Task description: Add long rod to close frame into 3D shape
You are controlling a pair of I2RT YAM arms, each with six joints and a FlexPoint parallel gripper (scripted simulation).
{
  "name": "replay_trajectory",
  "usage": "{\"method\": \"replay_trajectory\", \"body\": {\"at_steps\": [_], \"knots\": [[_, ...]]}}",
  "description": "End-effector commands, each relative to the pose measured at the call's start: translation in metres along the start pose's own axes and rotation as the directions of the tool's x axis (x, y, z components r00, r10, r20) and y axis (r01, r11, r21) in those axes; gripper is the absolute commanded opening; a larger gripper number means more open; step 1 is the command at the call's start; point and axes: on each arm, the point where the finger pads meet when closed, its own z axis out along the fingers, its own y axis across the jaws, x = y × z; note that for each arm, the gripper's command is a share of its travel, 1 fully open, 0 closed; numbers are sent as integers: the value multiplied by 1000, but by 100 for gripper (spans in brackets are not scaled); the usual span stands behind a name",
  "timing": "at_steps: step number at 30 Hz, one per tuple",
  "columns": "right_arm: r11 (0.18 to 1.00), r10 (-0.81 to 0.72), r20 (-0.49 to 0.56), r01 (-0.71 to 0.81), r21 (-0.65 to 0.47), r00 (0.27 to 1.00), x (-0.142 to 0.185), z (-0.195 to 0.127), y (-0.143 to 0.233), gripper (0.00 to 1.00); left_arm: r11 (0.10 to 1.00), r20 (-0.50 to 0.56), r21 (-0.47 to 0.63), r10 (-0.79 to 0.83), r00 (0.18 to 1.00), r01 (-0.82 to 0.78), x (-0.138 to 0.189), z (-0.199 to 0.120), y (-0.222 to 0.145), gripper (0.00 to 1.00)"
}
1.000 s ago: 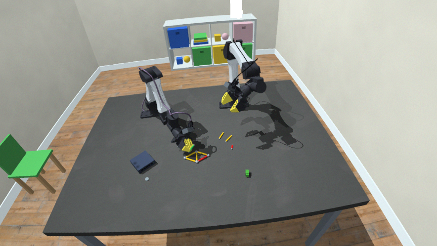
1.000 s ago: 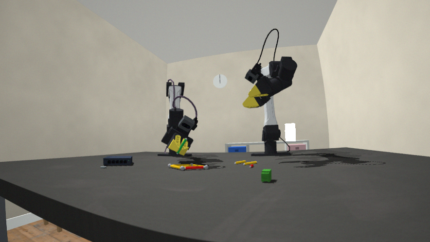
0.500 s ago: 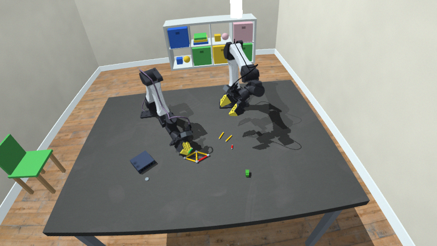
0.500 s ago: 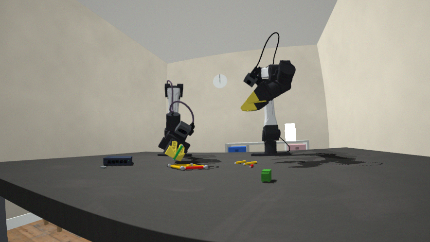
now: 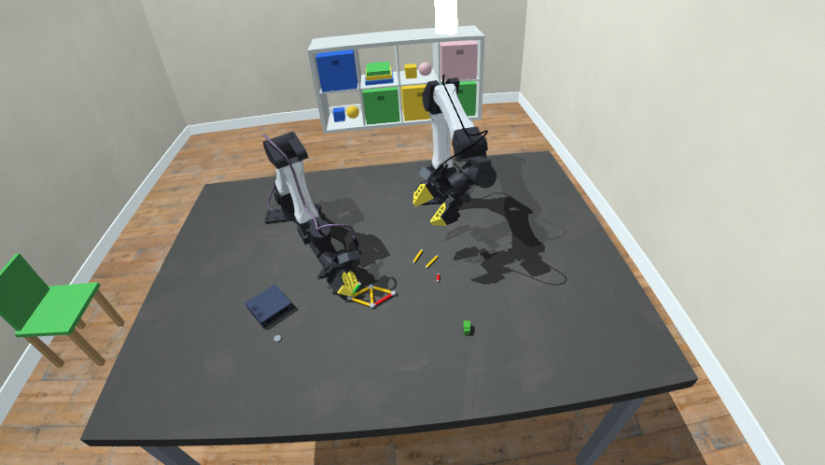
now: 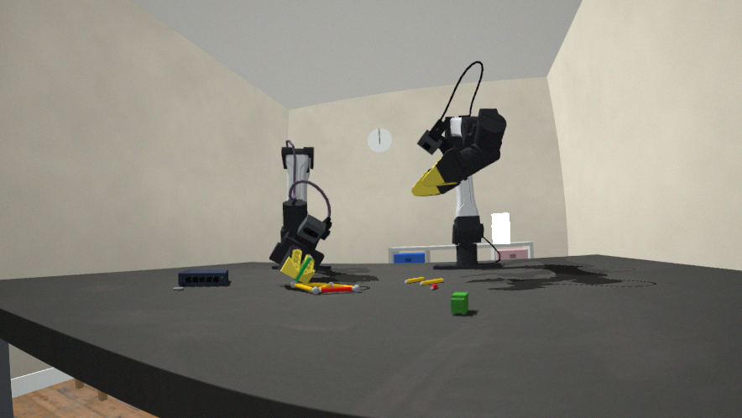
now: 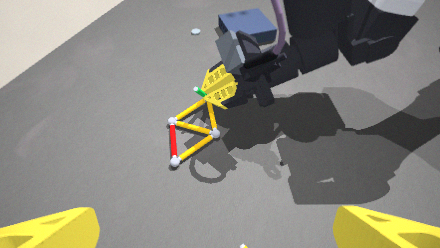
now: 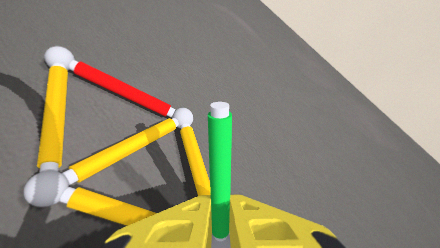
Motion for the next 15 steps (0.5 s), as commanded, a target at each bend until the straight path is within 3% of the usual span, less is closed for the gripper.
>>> {"method": "replay_trajectory", "body": {"at_steps": [1, 12, 15], "knots": [[1000, -9, 46, 8, 25, 999, -11, 0, -7, 0, 1000, 6, -16, 4, 1000, -4, -3, 2, 6, 100], [1000, -10, 48, 8, 26, 999, -11, 0, -8, 0, 1000, 11, -28, 4, 1000, -4, -6, 1, 10, 100], [1000, -10, 48, 8, 26, 999, -11, 0, -8, 0, 999, -9, -27, 16, 1000, -16, -5, 3, 13, 67]]}}
